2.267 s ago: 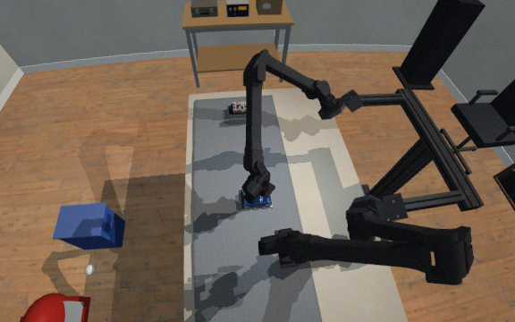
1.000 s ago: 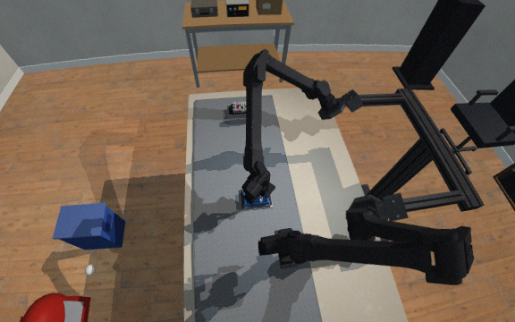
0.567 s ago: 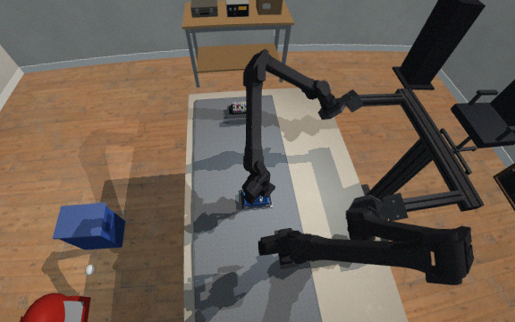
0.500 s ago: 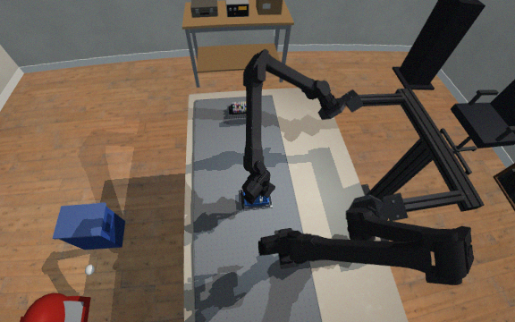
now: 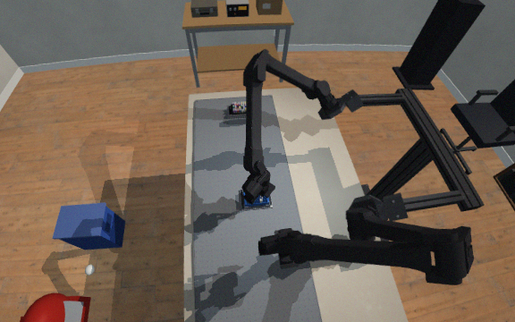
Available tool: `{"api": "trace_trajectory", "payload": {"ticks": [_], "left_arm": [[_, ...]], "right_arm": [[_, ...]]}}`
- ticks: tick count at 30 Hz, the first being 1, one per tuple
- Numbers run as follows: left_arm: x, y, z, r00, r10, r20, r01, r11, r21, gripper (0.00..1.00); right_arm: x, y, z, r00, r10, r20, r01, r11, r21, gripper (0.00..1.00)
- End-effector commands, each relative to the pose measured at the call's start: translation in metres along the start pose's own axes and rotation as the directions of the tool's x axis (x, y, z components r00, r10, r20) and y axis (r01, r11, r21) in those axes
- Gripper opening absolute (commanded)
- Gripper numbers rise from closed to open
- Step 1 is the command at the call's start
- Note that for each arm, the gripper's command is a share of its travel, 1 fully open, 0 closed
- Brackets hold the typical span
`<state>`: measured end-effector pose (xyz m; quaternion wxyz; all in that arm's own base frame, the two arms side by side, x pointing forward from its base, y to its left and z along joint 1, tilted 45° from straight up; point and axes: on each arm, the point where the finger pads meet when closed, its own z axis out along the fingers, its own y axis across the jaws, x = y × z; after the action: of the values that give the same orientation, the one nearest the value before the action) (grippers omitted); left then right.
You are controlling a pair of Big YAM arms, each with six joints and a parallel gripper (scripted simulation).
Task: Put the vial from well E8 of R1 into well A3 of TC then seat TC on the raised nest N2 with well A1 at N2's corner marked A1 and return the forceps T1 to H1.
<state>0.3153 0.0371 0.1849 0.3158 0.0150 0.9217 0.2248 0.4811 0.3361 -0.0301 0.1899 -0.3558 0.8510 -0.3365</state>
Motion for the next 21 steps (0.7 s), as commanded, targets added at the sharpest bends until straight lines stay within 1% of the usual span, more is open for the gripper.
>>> {"api": "trace_trajectory", "payload": {"ticks": [1, 7, 10, 21], "left_arm": [[-0.008, 0.002, -0.005, 1.000, 0.003, 0.015, -0.003, 1.000, 0.001, 1.00], [-0.008, 0.002, -0.005, 1.000, 0.003, 0.015, -0.003, 1.000, 0.001, 1.00], [-0.008, 0.002, -0.005, 1.000, 0.003, 0.015, -0.003, 1.000, 0.001, 1.00], [-0.008, 0.002, -0.005, 1.000, 0.003, 0.015, -0.003, 1.000, 0.001, 1.00]], "right_arm": [[-0.019, -0.007, -0.009, 0.999, 0.033, 0.034, -0.033, 0.999, -0.002, 0.11], [-0.019, -0.007, -0.009, 0.999, 0.033, 0.034, -0.033, 0.999, -0.002, 0.11], [-0.022, -0.006, -0.025, 0.998, 0.038, 0.054, -0.038, 0.999, -0.005, 0.11], [-0.020, -0.003, -0.034, 0.998, 0.030, 0.056, -0.030, 1.000, -0.005, 0.11]]}}
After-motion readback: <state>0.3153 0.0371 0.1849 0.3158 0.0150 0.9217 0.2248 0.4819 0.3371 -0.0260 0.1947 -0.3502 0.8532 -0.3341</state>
